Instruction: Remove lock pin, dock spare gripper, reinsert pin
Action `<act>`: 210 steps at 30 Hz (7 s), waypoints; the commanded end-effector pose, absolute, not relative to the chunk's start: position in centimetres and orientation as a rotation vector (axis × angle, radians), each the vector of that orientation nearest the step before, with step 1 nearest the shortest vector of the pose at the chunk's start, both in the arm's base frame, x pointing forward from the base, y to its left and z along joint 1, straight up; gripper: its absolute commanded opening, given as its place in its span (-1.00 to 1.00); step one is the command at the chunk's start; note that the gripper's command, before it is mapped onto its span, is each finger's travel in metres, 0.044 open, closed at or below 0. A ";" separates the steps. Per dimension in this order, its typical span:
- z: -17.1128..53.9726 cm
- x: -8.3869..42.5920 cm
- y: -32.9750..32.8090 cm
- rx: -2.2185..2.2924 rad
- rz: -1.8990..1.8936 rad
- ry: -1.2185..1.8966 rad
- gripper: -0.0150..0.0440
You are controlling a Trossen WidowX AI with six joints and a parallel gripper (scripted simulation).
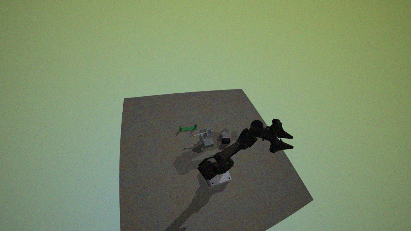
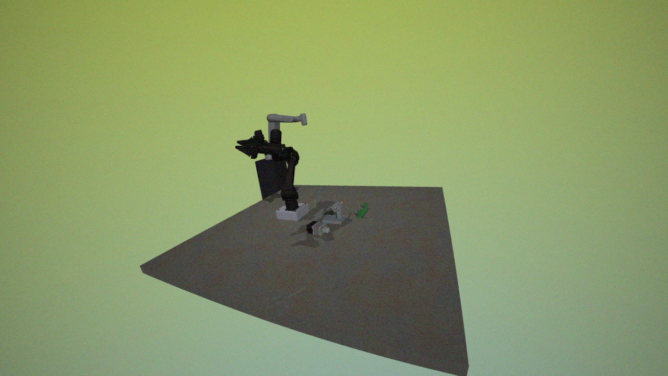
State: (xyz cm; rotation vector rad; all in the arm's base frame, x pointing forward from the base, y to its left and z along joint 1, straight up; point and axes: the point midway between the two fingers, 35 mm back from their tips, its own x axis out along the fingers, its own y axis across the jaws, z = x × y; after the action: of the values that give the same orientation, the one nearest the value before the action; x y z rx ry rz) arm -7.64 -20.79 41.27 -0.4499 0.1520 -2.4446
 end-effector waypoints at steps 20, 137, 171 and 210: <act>35.2 17.2 -28.3 -0.821 -1.217 0.819 0.53; 3.1 29.3 8.2 -1.183 1.223 1.151 -0.49; 4.3 29.6 10.5 -1.084 1.259 1.074 -0.49; 4.6 29.7 14.0 -1.084 1.264 1.084 -0.49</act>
State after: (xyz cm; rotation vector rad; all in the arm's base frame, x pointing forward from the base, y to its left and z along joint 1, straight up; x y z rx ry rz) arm 29.58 13.77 4.50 2.3402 -2.3376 -2.7407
